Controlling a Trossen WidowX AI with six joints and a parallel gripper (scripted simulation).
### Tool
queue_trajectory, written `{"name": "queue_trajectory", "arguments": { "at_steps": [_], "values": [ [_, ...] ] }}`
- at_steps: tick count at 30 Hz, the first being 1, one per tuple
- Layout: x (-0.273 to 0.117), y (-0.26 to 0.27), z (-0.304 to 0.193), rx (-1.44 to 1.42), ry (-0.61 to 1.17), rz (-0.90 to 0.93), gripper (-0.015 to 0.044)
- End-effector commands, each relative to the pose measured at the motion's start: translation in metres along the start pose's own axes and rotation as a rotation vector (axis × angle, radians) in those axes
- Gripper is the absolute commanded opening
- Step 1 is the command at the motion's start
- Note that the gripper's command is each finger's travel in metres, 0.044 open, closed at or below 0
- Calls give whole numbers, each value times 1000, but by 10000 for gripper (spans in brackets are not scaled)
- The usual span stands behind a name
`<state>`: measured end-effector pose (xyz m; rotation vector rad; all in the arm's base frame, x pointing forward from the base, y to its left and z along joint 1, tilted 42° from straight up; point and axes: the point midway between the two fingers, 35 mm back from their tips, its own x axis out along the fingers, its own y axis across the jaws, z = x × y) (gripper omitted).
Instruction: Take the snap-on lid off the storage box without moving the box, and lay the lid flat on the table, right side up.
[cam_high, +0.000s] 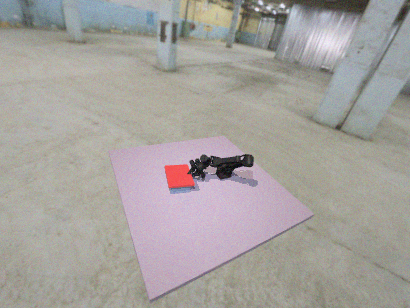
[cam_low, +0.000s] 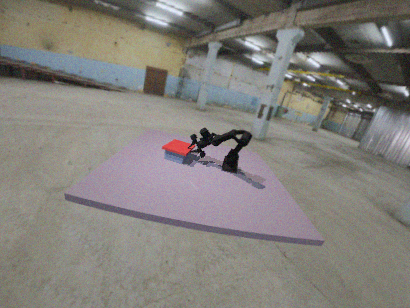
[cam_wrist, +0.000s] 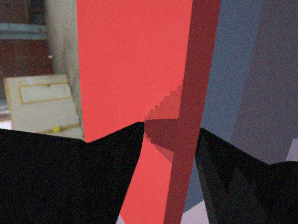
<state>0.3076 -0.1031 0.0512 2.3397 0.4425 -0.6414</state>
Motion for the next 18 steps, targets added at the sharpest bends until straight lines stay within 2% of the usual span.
{"name": "queue_trajectory", "arguments": {
  "at_steps": [1, 18],
  "values": [
    [-2, 2, 0, -2, 0, 4, 0],
    [-5, 4, 0, -2, 0, 4, 0]
  ]
}}
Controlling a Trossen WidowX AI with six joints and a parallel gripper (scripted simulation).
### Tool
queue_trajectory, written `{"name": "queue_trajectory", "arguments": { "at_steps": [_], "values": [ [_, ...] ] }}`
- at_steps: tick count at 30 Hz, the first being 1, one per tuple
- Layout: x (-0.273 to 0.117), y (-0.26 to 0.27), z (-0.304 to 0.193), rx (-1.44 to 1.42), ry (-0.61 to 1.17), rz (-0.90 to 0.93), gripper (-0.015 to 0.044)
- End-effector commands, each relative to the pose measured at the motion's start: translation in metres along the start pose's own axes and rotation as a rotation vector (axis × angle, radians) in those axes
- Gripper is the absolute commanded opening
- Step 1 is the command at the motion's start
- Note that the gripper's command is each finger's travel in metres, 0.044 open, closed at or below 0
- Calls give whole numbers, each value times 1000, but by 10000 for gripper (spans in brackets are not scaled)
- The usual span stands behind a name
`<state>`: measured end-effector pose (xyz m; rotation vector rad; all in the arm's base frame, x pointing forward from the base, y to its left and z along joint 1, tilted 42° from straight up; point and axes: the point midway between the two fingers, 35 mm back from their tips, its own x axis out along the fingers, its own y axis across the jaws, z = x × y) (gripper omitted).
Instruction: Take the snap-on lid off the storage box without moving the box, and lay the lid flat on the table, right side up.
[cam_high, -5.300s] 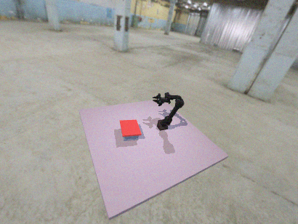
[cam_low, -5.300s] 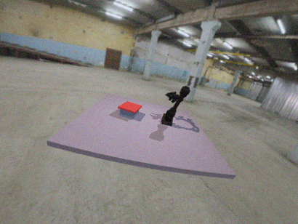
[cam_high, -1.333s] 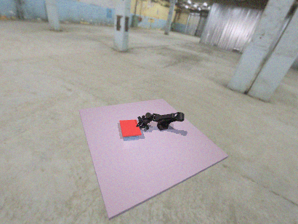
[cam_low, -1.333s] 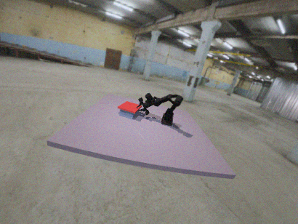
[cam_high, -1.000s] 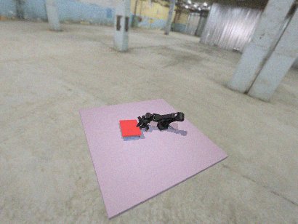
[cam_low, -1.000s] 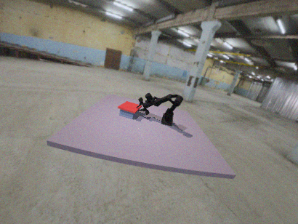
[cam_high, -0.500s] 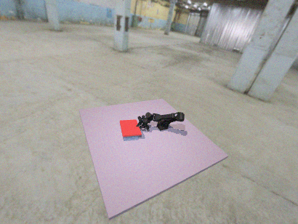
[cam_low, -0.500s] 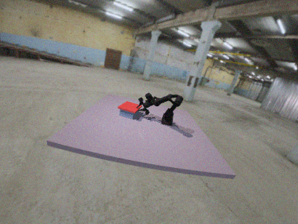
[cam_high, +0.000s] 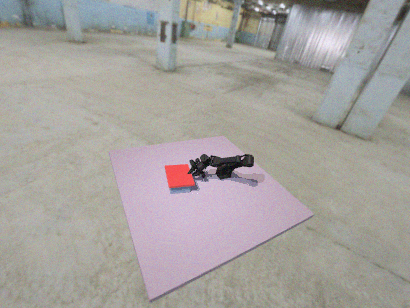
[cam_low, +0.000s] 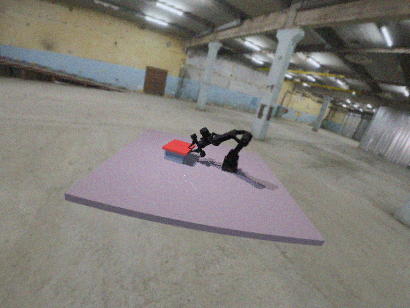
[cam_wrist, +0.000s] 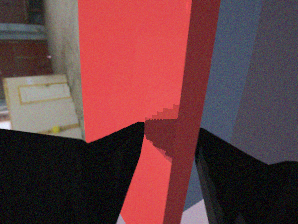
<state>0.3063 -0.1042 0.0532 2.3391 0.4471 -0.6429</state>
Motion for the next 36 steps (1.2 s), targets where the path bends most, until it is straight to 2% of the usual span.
{"name": "queue_trajectory", "arguments": {
  "at_steps": [1, 36],
  "values": [
    [-3, 3, 0, -1, 0, 8, 0],
    [-8, 8, 0, -2, 0, 8, 0]
  ]
}}
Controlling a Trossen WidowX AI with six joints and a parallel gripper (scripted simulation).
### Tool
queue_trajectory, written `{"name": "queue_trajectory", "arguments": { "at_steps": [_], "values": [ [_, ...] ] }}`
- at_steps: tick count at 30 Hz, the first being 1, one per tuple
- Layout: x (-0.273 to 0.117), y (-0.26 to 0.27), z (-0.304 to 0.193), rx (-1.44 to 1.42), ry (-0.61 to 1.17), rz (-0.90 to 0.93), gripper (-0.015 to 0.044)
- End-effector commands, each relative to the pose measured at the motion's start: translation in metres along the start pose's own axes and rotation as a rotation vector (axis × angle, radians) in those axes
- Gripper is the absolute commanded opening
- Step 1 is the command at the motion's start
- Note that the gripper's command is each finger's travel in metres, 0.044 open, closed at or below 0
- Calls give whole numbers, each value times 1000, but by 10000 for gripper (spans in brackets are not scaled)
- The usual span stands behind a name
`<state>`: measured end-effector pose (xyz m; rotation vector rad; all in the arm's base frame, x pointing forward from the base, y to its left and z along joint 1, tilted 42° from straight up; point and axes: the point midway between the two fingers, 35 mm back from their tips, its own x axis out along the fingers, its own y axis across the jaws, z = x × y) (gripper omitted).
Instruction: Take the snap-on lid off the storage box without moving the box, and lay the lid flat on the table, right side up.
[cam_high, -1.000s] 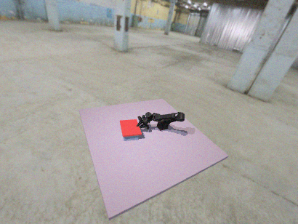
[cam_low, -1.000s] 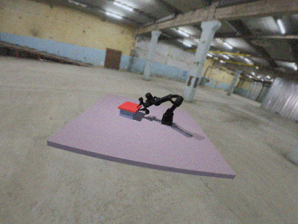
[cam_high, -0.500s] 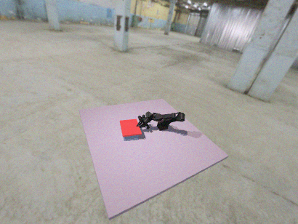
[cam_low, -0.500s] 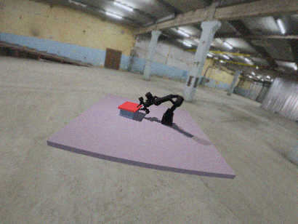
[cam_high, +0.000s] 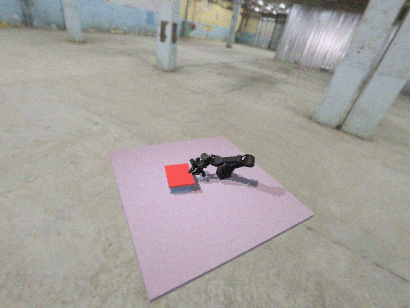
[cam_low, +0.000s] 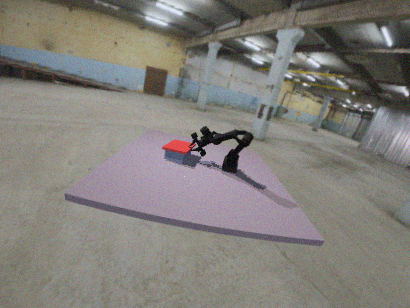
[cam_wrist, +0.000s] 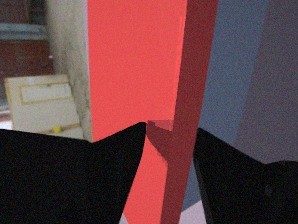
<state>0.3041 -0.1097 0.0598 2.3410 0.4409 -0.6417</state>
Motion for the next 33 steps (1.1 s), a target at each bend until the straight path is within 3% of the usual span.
{"name": "queue_trajectory", "arguments": {
  "at_steps": [1, 33],
  "values": [
    [-2, 2, 0, -3, 0, 3, 0],
    [0, 4, 0, -1, -1, 3, 0]
  ]
}}
